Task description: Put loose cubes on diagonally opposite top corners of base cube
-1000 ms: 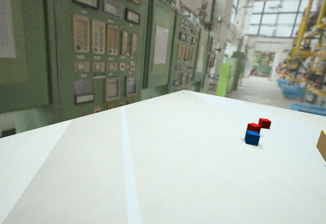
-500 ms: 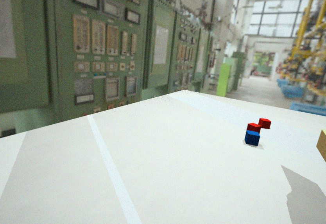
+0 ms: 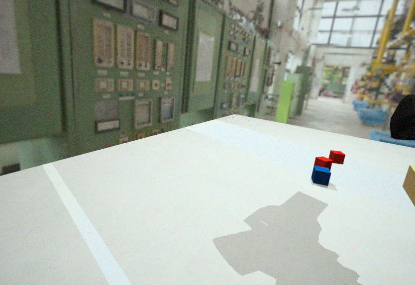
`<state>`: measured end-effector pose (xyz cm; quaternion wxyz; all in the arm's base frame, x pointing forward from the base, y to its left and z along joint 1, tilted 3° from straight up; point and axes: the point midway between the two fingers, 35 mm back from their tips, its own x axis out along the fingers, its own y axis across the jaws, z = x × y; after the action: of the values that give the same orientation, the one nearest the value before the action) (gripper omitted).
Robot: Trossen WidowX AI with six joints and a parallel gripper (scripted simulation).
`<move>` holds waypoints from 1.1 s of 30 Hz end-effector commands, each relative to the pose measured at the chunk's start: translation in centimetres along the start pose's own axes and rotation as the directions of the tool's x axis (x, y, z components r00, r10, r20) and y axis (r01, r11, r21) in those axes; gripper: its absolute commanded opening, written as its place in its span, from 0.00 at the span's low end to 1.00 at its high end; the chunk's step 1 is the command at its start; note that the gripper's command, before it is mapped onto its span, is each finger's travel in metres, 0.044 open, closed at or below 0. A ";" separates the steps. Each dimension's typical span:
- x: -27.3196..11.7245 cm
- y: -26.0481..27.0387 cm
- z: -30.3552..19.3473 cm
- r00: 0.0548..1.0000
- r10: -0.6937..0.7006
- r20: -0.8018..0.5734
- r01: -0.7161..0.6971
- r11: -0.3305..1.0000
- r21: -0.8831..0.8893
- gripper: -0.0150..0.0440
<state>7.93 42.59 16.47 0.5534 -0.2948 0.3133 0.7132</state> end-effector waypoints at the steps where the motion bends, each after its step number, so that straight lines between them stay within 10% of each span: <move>1: -1.6 -3.9 -2.6 0.996 -0.076 -0.047 0.077 0.997 0.029 0.70; 33: -20.8 -16.4 -30.1 0.820 -0.260 -0.510 0.451 0.841 0.297 0.70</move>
<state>30.65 12.87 11.82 0.6469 -0.3831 0.4899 0.4413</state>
